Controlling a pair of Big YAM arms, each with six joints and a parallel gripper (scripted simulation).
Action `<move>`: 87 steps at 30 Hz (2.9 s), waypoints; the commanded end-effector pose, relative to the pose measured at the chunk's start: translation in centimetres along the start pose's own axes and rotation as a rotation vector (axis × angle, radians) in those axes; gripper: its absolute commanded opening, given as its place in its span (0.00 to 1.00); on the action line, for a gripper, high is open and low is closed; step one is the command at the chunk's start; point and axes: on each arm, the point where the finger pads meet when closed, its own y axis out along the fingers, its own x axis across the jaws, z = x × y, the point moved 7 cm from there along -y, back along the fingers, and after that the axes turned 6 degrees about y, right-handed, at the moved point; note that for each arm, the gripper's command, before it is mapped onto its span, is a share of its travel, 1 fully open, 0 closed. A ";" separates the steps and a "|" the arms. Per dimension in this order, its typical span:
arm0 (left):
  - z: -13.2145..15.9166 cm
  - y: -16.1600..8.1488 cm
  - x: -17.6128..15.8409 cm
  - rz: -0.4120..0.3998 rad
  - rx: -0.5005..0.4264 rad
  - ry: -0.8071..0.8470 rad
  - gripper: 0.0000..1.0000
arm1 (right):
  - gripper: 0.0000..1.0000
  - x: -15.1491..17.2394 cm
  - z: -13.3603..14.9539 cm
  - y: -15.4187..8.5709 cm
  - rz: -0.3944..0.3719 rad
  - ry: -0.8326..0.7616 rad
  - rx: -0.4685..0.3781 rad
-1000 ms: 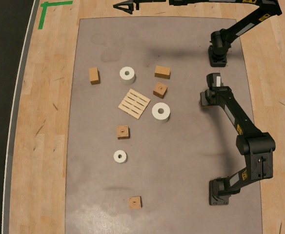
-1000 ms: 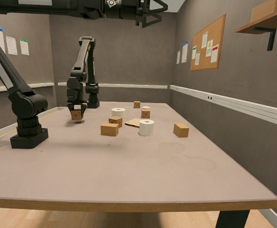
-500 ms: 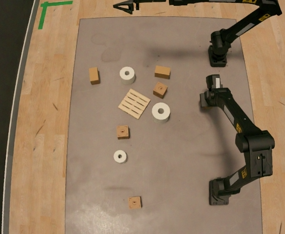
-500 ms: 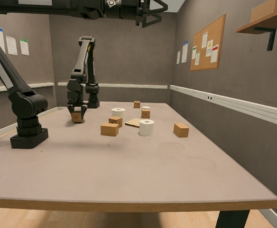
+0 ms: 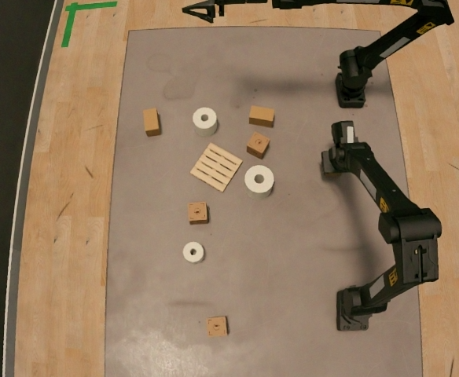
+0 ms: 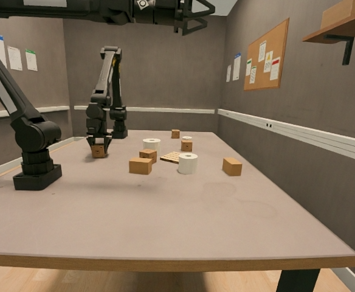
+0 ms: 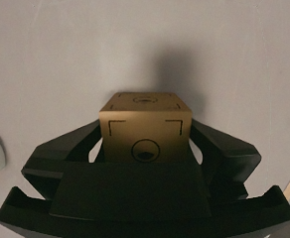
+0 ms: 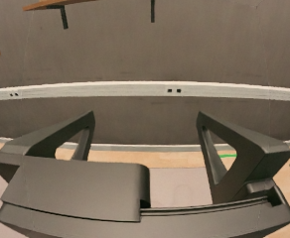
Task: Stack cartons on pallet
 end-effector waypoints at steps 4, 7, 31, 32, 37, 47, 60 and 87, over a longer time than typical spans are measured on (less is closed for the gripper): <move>-0.5 0.3 0.1 -0.001 -0.019 0.006 0.50 | 1.00 0.3 -2.2 0.0 -0.008 -0.013 -0.042; -0.3 0.8 0.1 0.001 -0.010 0.005 0.50 | 1.00 0.3 -2.2 0.0 -0.008 -0.013 -0.042; -2.6 -2.5 0.3 -0.008 -0.074 0.006 0.79 | 1.00 0.3 -2.2 0.0 -0.008 -0.013 -0.042; -2.7 -2.7 0.3 -0.008 -0.077 0.006 0.79 | 1.00 0.3 -2.2 0.0 -0.008 -0.013 -0.042; -3.2 -3.5 0.3 -0.011 -0.091 0.006 0.79 | 1.00 0.3 -2.2 0.0 -0.008 -0.013 -0.042; -3.1 -5.2 0.3 -0.013 -0.092 0.006 1.00 | 1.00 0.3 -2.2 0.0 -0.008 -0.013 -0.042; -0.7 -7.7 0.4 -0.003 -0.019 0.005 1.00 | 1.00 0.3 -2.2 0.0 -0.008 -0.013 -0.042; 1.9 -9.3 23.2 -0.326 -0.204 -0.911 0.79 | 1.00 0.3 -2.2 0.0 -0.008 -0.013 -0.042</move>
